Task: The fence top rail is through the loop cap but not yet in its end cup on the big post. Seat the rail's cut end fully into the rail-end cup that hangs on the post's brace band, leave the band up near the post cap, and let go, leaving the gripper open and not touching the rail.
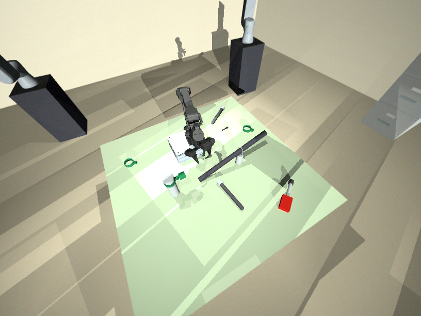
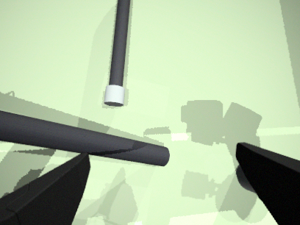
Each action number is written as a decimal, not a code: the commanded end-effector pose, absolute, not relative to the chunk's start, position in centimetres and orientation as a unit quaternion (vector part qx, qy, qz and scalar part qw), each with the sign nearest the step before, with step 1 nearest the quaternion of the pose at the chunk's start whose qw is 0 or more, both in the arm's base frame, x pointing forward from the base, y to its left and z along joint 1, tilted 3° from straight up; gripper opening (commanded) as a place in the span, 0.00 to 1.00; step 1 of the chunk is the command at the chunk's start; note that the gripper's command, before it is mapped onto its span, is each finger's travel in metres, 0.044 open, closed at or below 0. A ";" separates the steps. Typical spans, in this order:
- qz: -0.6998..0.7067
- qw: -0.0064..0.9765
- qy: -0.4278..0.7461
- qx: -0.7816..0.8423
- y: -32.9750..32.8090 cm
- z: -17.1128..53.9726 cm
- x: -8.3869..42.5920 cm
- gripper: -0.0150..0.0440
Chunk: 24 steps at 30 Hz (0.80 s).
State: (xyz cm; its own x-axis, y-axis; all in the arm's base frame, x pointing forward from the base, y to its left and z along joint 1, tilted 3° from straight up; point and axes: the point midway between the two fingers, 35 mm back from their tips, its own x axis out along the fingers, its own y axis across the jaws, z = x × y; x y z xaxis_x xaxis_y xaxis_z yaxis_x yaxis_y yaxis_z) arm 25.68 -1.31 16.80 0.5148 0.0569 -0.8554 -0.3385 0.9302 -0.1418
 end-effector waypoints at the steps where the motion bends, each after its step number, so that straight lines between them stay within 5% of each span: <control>1: 0.024 0.880 0.474 0.000 0.6 19.6 24.3 1.00; 13: 0.015 0.876 0.481 0.019 0.7 19.4 24.4 1.00; 24: -0.227 0.719 0.557 0.348 3.5 13.9 26.5 1.00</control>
State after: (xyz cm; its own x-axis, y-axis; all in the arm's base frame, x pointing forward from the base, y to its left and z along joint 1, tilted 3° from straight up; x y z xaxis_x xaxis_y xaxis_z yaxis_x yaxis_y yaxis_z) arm 25.61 2.29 16.16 0.3915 0.0667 -0.9178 0.4111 0.8796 0.2393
